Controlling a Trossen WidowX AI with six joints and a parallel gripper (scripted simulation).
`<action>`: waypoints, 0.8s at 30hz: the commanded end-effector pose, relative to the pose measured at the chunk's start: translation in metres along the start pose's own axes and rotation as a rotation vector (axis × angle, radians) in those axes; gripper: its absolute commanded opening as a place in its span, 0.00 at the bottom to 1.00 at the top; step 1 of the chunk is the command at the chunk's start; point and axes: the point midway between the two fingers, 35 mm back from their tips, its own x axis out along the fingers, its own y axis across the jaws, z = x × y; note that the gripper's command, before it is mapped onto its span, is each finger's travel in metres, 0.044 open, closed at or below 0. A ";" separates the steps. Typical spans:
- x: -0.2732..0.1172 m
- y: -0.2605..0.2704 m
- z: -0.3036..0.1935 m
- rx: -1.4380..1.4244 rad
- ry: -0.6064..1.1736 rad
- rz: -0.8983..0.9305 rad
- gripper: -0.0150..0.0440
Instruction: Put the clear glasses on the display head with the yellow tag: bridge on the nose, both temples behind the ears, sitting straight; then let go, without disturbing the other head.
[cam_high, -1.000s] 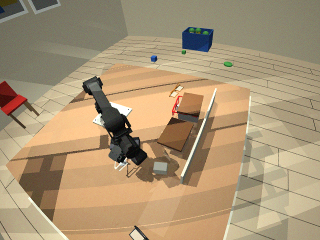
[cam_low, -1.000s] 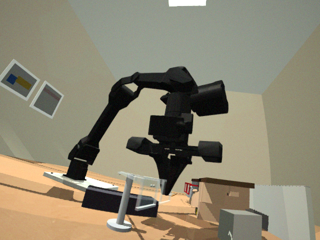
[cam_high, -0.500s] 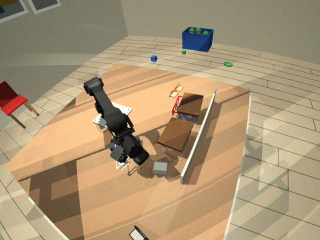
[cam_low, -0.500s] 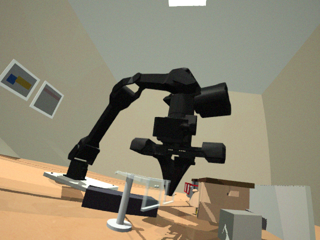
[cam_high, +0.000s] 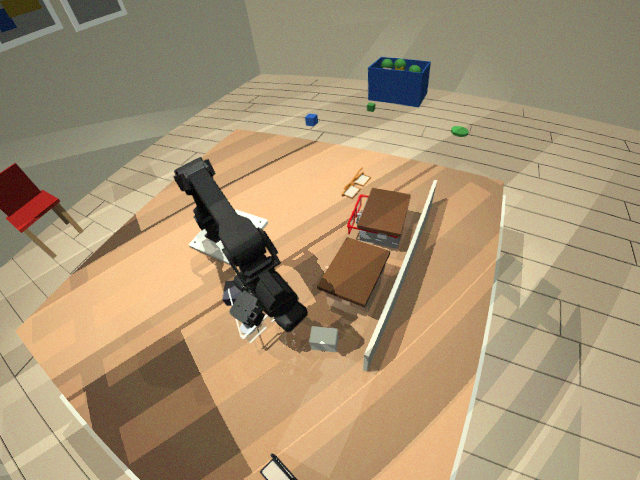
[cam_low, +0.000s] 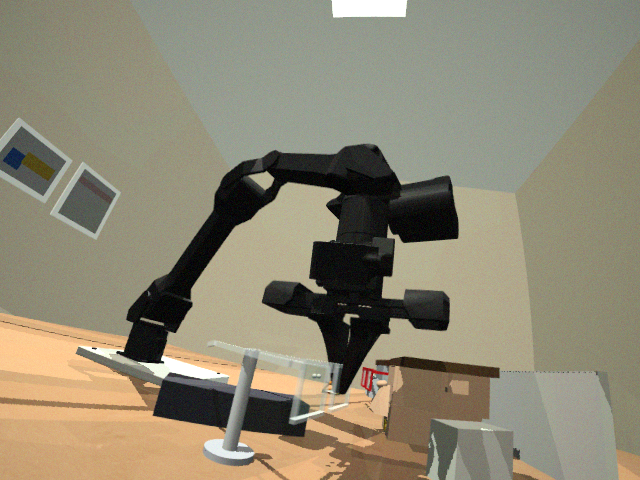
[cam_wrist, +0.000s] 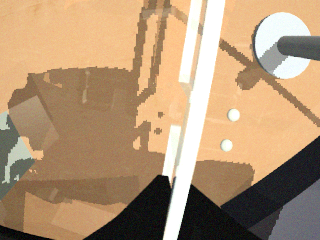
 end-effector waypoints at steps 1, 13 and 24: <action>0.001 0.004 -0.005 0.000 -0.001 -0.001 0.25; 0.001 0.007 -0.016 0.000 0.000 -0.001 0.25; 0.001 0.009 -0.024 0.000 0.001 -0.001 0.25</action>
